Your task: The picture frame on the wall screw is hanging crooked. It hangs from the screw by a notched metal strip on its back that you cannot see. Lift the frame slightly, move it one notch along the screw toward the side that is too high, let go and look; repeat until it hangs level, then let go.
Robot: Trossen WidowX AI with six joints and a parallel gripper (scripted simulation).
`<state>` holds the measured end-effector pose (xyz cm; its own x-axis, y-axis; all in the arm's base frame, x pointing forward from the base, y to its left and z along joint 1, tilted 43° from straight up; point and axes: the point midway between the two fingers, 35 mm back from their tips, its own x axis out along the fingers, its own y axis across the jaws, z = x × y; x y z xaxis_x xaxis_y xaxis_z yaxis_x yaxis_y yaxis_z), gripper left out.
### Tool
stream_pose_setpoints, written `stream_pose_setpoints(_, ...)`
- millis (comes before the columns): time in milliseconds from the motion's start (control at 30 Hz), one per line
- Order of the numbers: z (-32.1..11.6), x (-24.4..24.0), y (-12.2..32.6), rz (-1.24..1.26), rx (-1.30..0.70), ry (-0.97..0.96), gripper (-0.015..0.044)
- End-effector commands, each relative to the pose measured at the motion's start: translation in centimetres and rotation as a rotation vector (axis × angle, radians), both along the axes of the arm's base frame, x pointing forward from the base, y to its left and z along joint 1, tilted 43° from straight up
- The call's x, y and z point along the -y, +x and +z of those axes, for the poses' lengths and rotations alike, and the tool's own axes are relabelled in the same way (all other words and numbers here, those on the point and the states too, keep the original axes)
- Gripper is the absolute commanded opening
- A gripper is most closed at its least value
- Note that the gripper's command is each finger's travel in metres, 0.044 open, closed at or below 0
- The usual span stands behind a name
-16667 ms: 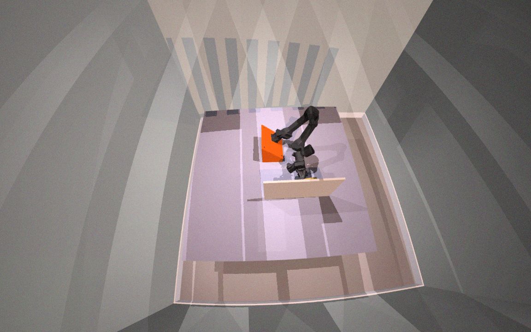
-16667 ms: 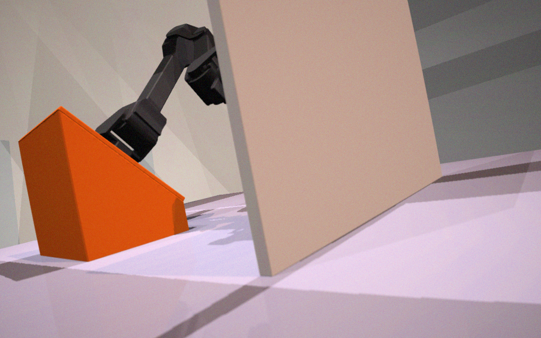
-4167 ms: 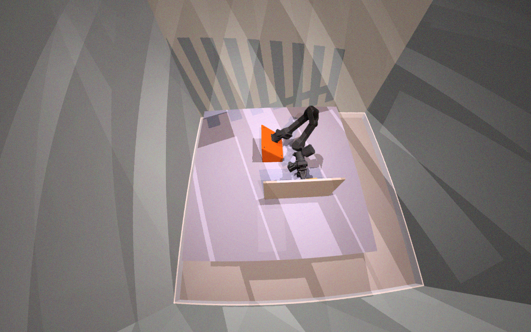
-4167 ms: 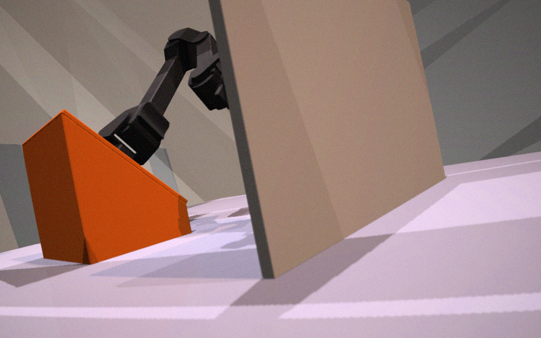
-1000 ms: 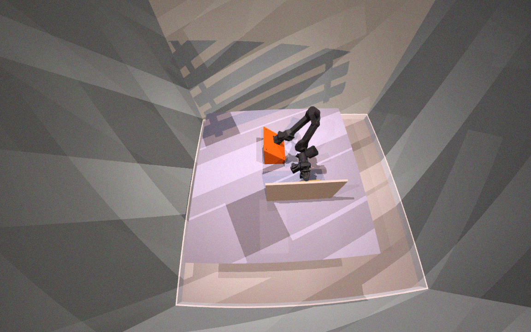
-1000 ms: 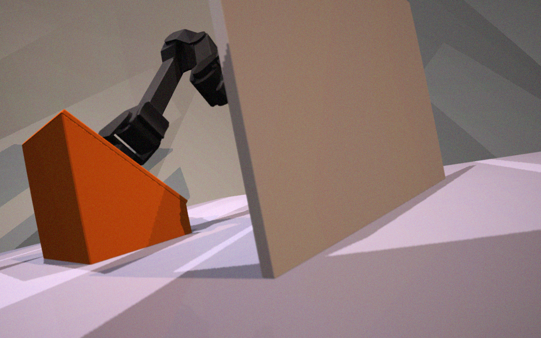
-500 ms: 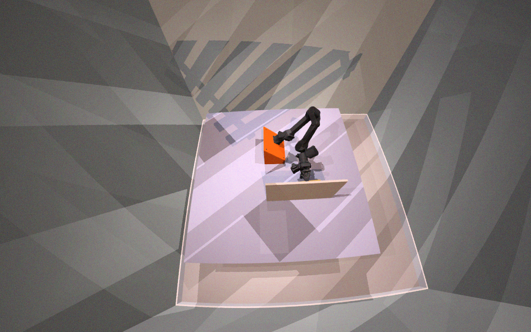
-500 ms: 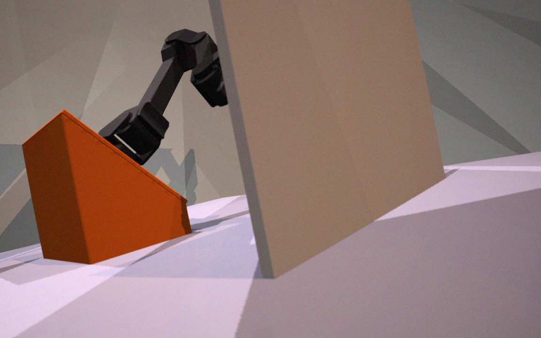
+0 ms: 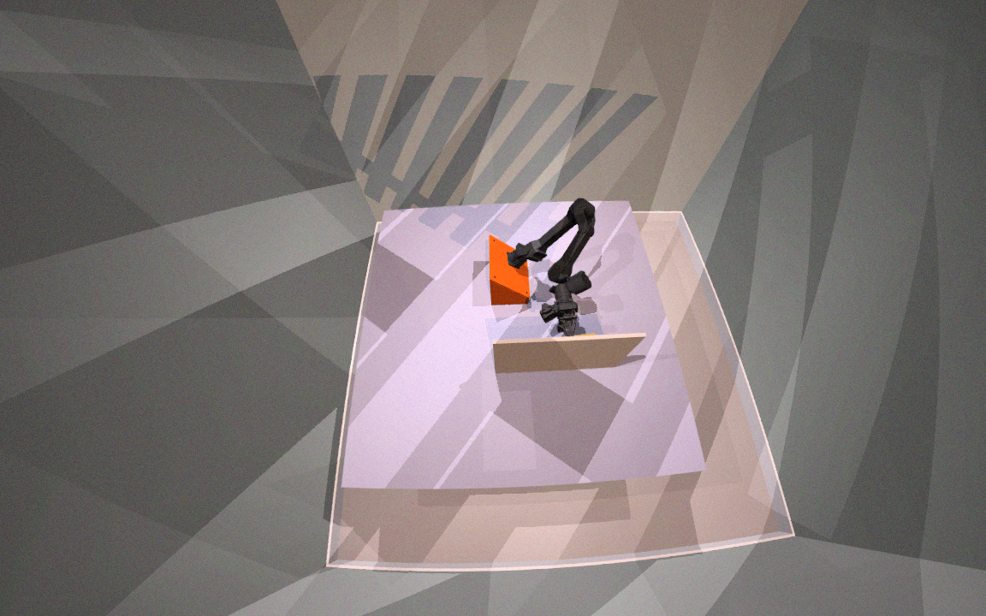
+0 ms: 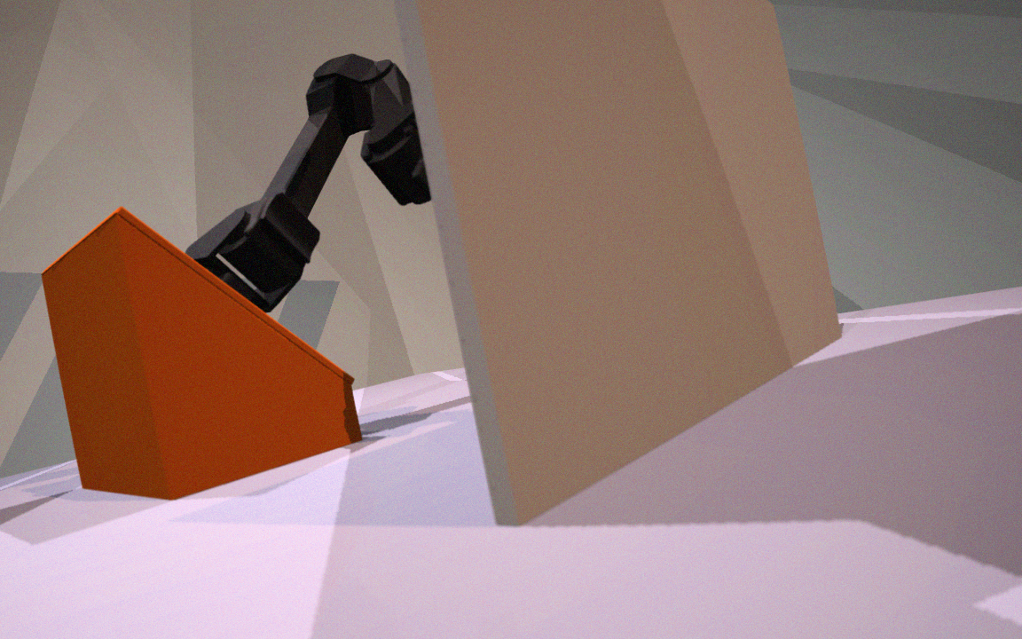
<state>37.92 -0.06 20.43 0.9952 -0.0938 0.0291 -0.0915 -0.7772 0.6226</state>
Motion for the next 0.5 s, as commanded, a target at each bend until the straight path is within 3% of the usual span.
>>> stream_pose_setpoints(0,0.02,0.00,0.00,0.001,0.000,0.000,0.0000)
stream_pose_setpoints(467,-0.05,-0.04,0.00,0.000,-0.002,-0.005,0.0000)
